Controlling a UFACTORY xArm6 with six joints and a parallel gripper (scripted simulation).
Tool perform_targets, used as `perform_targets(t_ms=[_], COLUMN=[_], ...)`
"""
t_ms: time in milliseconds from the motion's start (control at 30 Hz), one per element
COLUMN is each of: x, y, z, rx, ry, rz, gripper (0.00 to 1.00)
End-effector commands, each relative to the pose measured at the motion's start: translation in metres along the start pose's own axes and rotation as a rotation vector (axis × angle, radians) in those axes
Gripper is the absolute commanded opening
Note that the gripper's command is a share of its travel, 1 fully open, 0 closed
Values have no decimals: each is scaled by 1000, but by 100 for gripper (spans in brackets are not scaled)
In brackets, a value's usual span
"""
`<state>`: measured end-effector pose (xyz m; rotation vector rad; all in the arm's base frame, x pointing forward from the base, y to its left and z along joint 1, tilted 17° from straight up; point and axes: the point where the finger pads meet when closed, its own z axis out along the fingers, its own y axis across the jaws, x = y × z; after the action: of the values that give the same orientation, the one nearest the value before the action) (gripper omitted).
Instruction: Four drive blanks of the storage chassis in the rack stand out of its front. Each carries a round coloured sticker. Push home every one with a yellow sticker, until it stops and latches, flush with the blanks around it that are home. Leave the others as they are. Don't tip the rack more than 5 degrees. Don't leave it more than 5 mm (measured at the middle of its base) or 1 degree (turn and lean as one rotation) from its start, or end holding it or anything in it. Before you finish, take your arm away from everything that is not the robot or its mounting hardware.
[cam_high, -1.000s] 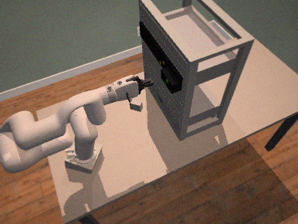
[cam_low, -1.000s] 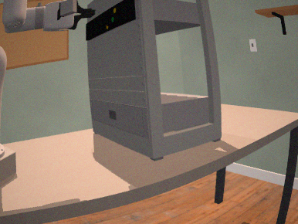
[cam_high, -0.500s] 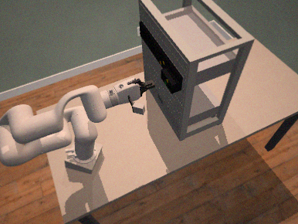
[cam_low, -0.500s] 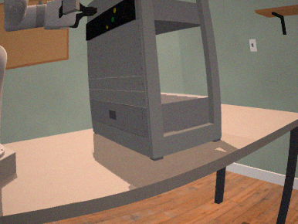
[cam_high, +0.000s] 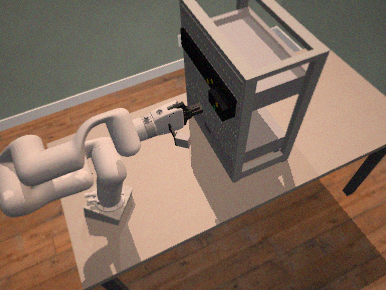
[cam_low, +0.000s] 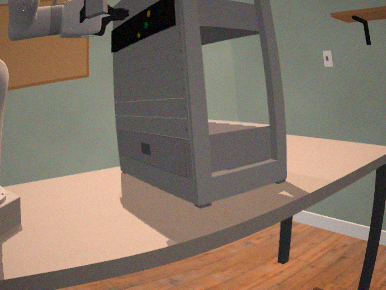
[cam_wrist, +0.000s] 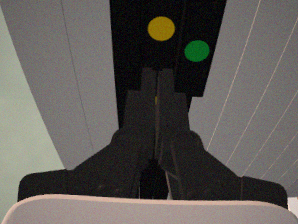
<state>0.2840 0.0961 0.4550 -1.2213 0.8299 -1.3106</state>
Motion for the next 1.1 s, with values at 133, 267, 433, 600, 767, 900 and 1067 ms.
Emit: perform_targets(t_ms=[133, 267, 433, 600, 767, 900, 1067], x=[0, 0, 0, 0, 0, 0, 0], y=[-1, -1, -1, -1, -1, -1, -1], z=[37, 44, 46, 46, 47, 50, 56], rx=[2, 2, 2, 2, 2, 2, 2], ry=[-1, -1, -1, -1, -1, -1, -1], rz=[0, 0, 0, 0, 0, 0, 0], gripper=[0, 0, 0, 0, 0, 0, 0])
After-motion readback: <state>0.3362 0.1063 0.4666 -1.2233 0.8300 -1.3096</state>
